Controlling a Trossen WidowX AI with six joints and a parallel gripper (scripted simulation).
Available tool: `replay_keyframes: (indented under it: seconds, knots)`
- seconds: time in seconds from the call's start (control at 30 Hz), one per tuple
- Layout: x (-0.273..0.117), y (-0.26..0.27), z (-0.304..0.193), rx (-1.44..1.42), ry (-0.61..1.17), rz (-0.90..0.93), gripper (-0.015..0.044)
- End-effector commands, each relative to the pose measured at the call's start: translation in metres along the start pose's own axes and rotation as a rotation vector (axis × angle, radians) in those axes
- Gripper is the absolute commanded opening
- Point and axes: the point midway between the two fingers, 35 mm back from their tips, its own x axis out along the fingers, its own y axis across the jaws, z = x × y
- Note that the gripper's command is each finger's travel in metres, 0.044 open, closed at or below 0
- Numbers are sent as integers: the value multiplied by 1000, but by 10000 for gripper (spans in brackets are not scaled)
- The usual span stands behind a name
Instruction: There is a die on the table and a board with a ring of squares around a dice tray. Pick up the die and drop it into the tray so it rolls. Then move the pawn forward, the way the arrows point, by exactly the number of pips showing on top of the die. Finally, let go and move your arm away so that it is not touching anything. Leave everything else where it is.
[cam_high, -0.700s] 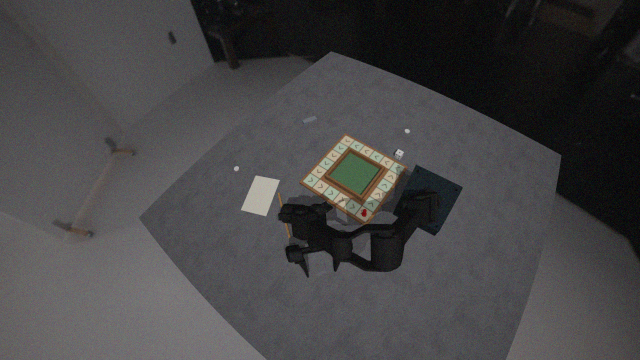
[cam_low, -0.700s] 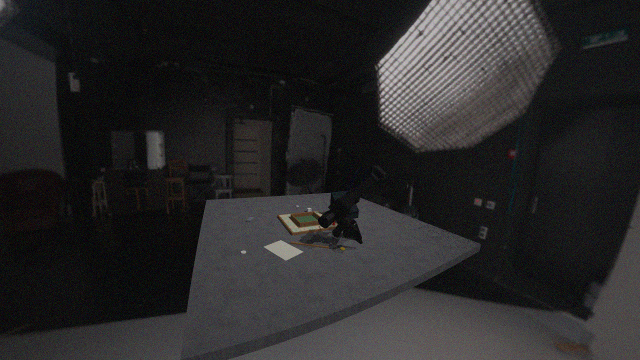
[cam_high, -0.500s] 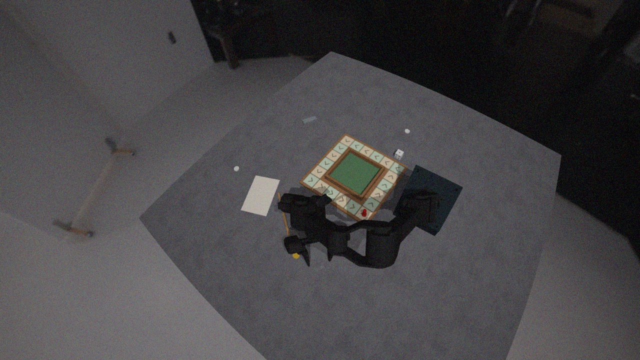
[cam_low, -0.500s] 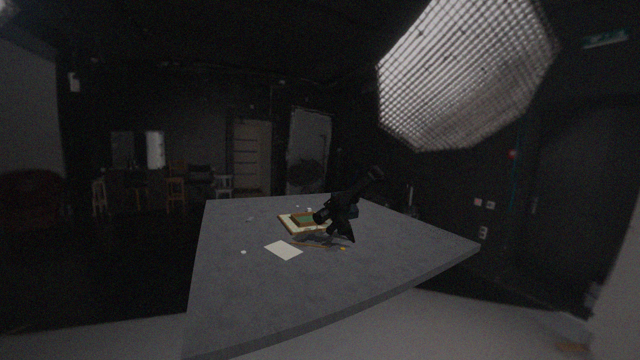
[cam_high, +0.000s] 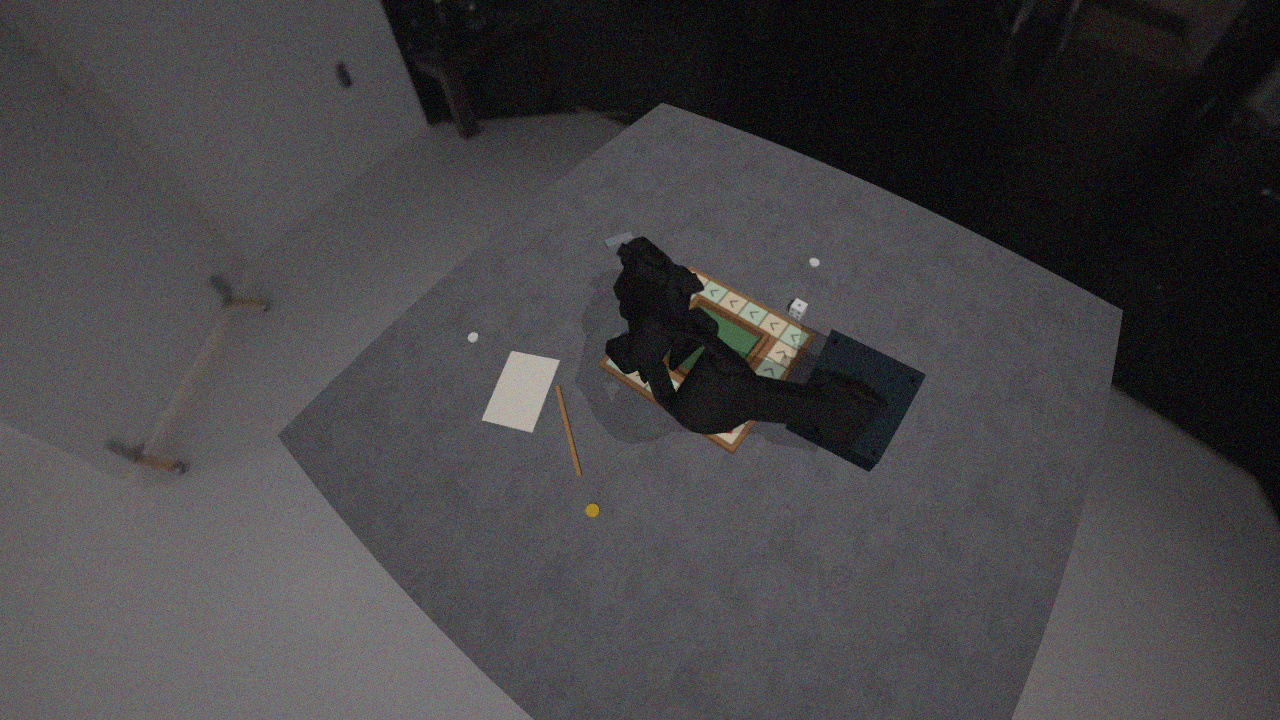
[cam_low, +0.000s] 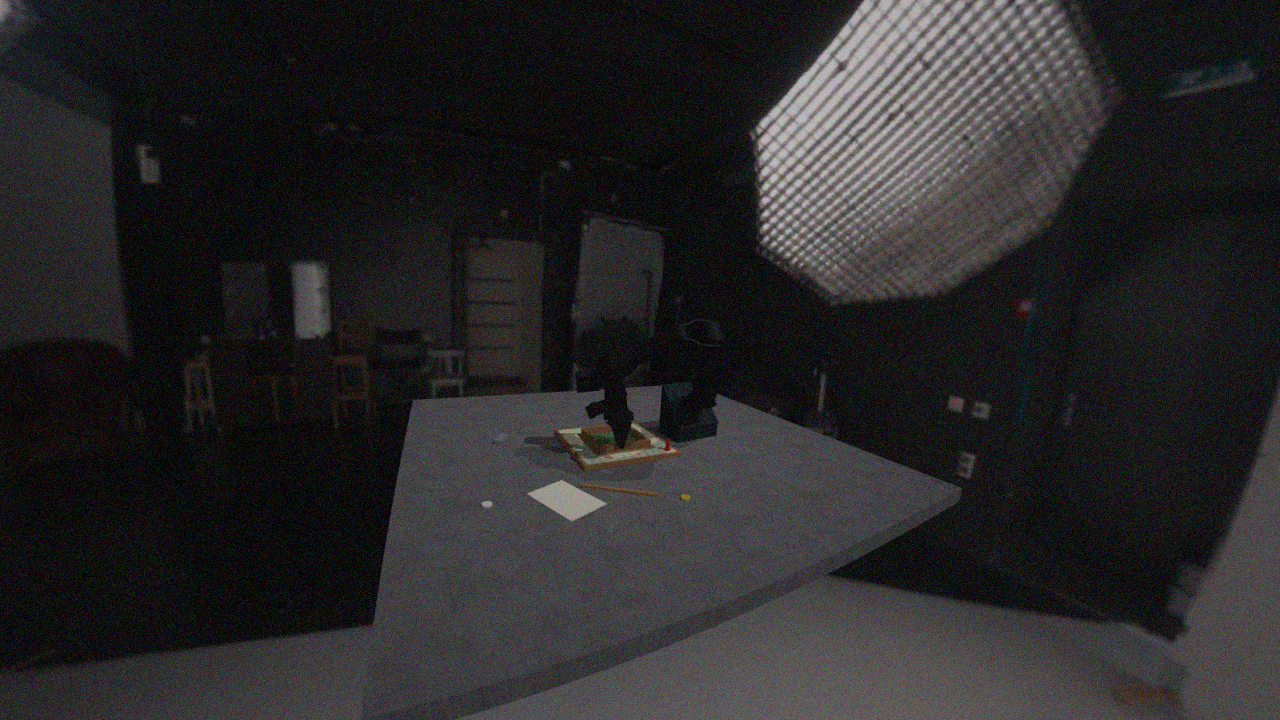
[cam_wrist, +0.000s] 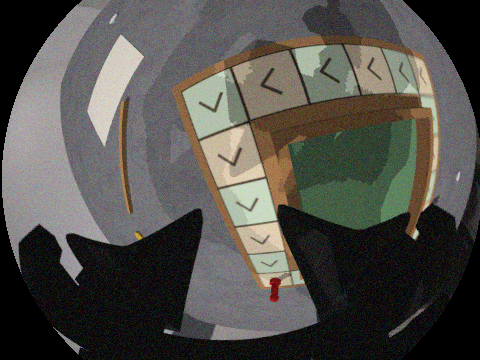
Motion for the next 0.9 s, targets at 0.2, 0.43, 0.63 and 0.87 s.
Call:
replay_keyframes:
  seconds: [0.2,0.43,0.63,0.87]
  knots:
    - [-39,-76,23,-86,-86,-160,275]
    - [-79,-156,20,-159,-115,-245,275]
    - [-112,-249,-15,-249,-90,-305,275]
    - [-118,-280,-39,-284,-69,-309,275]
